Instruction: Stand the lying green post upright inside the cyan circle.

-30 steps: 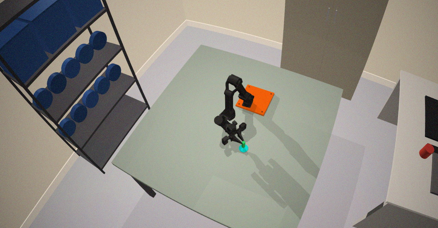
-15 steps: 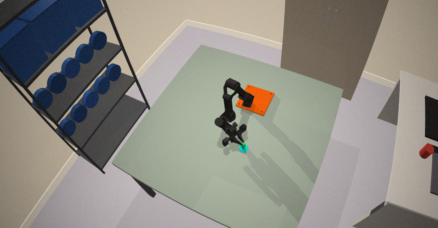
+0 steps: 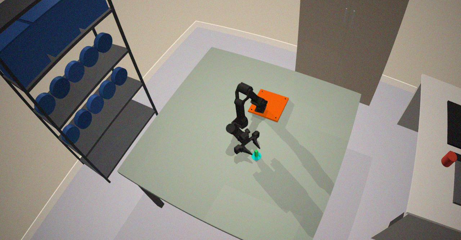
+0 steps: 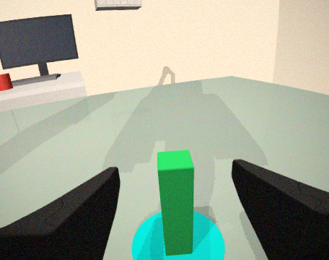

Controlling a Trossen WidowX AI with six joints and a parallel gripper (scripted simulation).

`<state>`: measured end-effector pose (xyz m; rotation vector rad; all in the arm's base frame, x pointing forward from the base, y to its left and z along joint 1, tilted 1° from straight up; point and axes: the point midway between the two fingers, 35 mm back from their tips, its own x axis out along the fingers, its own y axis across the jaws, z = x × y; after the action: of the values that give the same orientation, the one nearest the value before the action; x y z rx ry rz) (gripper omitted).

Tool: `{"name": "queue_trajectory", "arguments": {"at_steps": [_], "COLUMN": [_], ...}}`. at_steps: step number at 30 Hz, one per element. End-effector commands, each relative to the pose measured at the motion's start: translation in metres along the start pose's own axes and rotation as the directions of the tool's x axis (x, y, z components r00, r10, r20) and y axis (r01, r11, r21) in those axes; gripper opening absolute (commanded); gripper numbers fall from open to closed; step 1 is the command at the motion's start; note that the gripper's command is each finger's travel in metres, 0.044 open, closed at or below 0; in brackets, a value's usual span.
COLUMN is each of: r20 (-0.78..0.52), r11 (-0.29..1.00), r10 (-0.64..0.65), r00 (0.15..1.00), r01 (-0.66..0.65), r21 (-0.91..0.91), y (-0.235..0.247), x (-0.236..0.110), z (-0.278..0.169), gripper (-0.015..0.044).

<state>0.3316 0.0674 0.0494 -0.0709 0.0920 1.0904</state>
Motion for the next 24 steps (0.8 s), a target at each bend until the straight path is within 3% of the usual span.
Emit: {"name": "queue_trajectory", "arguments": {"at_steps": [1,24], "r20": [0.000,-0.002], "r11": [1.000,1.000], "r10": [0.000,0.000], "r00": [1.000,1.000], "r01": [0.000,0.000], "r21": [-0.004,-0.006], "y": [0.000,-0.001], "x": [0.000,-0.007], "z": [0.000,0.089], "gripper": [0.0390,0.0400]}}
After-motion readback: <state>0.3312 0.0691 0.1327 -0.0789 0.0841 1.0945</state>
